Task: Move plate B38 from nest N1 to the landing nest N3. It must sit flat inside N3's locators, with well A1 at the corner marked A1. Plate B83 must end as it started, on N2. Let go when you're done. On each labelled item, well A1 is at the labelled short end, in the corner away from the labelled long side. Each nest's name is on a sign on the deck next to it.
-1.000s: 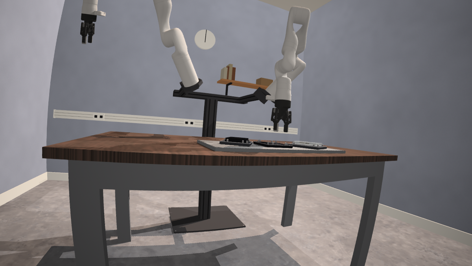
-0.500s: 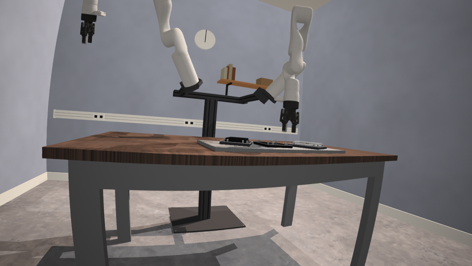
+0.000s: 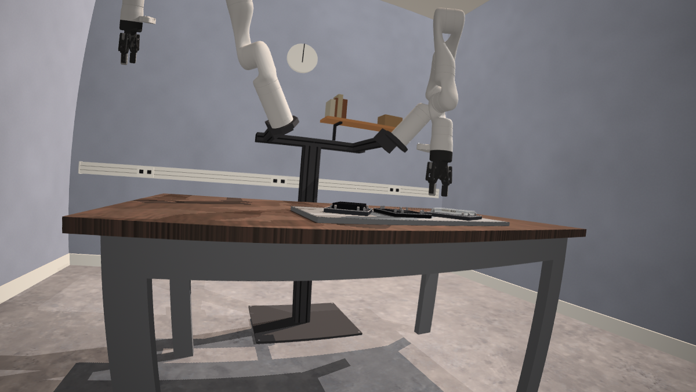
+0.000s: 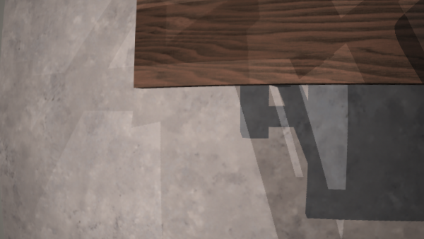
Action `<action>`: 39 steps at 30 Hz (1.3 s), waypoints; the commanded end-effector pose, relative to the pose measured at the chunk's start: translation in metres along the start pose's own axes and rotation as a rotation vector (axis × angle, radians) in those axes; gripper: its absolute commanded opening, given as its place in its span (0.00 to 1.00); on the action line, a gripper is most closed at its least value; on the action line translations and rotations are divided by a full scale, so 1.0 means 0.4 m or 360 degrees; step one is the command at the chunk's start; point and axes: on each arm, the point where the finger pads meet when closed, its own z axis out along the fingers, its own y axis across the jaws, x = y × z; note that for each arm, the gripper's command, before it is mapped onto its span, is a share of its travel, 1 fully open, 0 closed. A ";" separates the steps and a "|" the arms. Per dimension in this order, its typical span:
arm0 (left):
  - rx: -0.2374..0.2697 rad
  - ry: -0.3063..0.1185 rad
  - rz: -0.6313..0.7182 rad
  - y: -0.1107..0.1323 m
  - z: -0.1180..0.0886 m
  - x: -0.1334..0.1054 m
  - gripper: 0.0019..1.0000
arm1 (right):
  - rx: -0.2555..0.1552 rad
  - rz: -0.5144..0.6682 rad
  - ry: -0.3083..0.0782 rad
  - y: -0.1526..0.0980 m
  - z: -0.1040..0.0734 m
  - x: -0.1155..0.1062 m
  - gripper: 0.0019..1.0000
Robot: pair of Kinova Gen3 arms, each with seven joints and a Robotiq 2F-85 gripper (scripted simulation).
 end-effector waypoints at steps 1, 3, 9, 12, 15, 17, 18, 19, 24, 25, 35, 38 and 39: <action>0.0010 0.0003 0.0011 0.021 -0.001 -0.017 1.00 | 0.0005 0.0002 -0.0003 -0.005 -0.004 0.001 1.00; 0.0010 0.0003 0.0011 0.035 -0.001 -0.026 1.00 | 0.0005 0.0002 -0.0003 -0.005 -0.004 0.001 1.00; 0.0010 0.0003 0.0011 0.077 -0.001 -0.053 1.00 | 0.0005 0.0002 -0.0003 -0.005 -0.004 0.001 1.00; 0.0010 0.0003 0.0010 0.098 -0.001 -0.066 1.00 | 0.0005 0.0002 -0.0003 -0.005 -0.004 0.001 1.00; 0.0010 0.0003 0.0010 0.105 -0.001 -0.070 1.00 | 0.0005 0.0002 -0.0003 -0.005 -0.004 0.001 1.00; 0.0007 -0.0001 -0.0004 0.107 -0.001 -0.074 1.00 | 0.0005 0.0002 -0.0003 -0.005 -0.004 0.001 1.00; 0.0007 -0.0001 -0.0004 0.107 -0.001 -0.074 1.00 | 0.0005 0.0002 -0.0003 -0.005 -0.004 0.001 1.00; 0.0007 -0.0001 -0.0004 0.107 -0.001 -0.074 1.00 | 0.0005 0.0002 -0.0003 -0.005 -0.004 0.001 1.00; 0.0007 -0.0001 -0.0004 0.107 -0.001 -0.074 1.00 | 0.0005 0.0002 -0.0003 -0.005 -0.004 0.001 1.00; 0.0007 -0.0001 -0.0004 0.107 -0.001 -0.074 1.00 | 0.0005 0.0002 -0.0003 -0.005 -0.004 0.001 1.00; 0.0007 -0.0001 -0.0004 0.107 -0.001 -0.074 1.00 | 0.0005 0.0002 -0.0003 -0.005 -0.004 0.001 1.00; 0.0007 -0.0001 -0.0004 0.107 -0.001 -0.074 1.00 | 0.0005 0.0002 -0.0003 -0.005 -0.004 0.001 1.00; 0.0007 -0.0001 -0.0004 0.107 -0.001 -0.074 1.00 | 0.0005 0.0002 -0.0003 -0.005 -0.004 0.001 1.00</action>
